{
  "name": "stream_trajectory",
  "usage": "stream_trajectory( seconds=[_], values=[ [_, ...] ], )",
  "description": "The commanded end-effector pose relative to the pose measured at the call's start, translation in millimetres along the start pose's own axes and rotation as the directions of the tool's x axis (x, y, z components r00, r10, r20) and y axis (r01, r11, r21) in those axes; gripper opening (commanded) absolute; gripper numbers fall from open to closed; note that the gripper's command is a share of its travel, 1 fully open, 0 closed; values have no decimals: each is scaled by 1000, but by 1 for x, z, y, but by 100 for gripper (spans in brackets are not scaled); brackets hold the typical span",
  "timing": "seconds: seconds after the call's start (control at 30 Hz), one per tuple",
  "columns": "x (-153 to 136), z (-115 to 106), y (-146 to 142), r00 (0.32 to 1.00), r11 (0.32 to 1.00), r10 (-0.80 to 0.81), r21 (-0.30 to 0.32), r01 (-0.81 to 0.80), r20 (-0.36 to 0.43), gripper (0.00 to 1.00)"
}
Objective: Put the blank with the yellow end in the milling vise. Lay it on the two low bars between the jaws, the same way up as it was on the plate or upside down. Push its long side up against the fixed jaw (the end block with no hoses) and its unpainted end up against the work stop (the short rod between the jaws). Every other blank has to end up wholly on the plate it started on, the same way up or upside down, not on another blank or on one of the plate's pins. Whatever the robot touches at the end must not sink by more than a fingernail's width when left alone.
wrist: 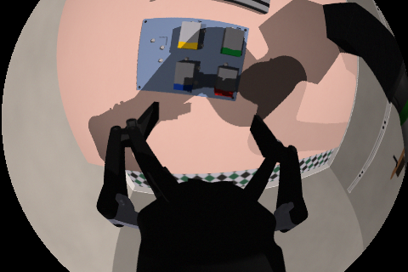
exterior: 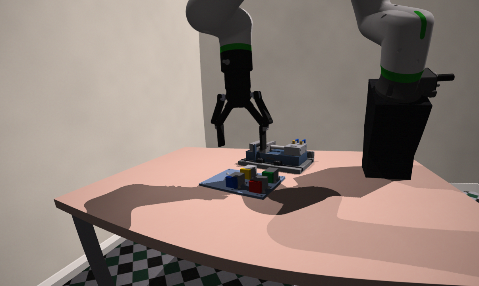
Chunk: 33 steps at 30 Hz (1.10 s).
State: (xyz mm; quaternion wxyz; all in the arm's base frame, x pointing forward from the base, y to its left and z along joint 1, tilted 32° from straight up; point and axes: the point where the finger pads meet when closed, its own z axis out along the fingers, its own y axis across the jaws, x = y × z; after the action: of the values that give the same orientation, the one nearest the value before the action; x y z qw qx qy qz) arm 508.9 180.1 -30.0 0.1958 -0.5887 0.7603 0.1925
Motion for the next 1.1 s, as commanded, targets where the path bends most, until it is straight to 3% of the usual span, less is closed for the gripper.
stream_trajectory(
  seconds=[0.0,1.07],
  values=[
    [3,-7,-1,1000,1000,0,2,0,0,100],
    [44,-89,-6,1000,1000,0,2,0,0,100]
  ],
)
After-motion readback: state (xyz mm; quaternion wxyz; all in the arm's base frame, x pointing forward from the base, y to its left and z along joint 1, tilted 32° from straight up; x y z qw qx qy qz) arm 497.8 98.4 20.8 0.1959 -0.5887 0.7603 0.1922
